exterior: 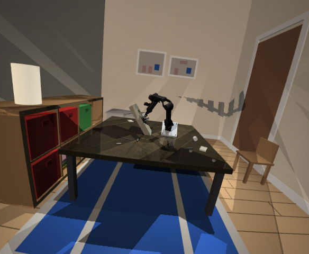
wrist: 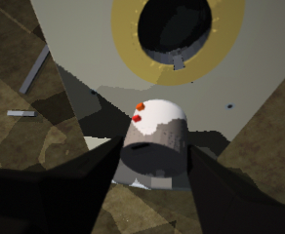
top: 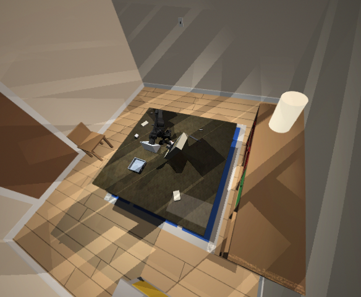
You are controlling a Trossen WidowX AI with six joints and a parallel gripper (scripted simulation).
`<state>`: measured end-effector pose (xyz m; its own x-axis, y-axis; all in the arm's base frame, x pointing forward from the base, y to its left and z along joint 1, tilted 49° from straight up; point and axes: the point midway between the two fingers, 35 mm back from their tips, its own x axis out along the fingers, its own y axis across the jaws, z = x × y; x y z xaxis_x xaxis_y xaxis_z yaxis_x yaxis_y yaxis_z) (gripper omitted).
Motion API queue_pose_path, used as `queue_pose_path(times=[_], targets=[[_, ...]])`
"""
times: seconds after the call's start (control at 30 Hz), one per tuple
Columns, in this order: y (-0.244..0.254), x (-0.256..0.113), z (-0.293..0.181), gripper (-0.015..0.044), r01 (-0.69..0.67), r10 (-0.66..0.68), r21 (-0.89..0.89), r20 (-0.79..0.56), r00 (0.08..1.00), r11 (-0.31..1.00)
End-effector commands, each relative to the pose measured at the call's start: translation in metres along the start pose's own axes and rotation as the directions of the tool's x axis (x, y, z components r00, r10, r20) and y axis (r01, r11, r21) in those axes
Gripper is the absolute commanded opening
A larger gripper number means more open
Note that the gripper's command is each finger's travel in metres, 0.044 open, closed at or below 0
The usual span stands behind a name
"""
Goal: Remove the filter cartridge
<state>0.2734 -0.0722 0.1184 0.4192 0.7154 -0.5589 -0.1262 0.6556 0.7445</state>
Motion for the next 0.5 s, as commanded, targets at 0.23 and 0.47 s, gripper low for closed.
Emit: queue_pose_path(times=[0.23,0.47], targets=[[-0.002,-0.059,0.004,0.0000,0.014,-0.015,0.043,0.021,1.000,0.999],[-0.012,-0.071,0.005,0.0000,0.011,-0.012,0.042,0.022,1.000,0.999]])
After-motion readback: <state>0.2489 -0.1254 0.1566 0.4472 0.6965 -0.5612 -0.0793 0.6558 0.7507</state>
